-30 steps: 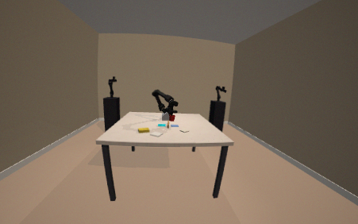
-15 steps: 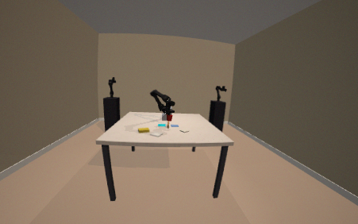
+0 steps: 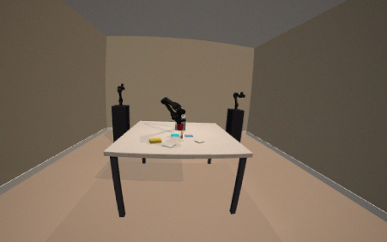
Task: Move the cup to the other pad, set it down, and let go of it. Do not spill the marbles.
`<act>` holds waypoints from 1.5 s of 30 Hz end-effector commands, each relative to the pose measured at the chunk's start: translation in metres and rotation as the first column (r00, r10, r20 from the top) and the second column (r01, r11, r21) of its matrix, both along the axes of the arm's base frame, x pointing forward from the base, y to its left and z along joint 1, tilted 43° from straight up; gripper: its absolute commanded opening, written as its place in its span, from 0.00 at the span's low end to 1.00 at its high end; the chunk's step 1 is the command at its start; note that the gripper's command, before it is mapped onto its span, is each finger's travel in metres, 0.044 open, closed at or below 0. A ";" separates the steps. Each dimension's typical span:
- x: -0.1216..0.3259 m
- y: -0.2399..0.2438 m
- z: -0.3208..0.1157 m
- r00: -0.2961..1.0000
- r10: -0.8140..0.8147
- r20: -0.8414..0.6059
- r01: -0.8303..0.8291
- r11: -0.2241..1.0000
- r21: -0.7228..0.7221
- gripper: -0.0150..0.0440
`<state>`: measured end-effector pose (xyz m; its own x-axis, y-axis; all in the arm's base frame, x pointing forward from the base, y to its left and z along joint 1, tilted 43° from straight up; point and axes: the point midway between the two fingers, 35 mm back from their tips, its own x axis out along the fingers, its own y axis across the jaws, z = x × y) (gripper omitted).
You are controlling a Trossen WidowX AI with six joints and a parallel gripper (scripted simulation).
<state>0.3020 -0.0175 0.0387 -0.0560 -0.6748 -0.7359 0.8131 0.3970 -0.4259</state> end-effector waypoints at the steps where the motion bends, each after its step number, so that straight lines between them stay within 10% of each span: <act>1: -0.002 -0.009 0.009 1.000 0.001 0.000 -0.001 1.000 -0.005 0.25; 45: -0.011 -0.061 0.011 1.000 0.001 0.000 -0.001 1.000 -0.008 0.25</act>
<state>0.2926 -0.0741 0.0544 -0.0493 -0.6763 -0.7350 0.8164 0.3966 -0.4197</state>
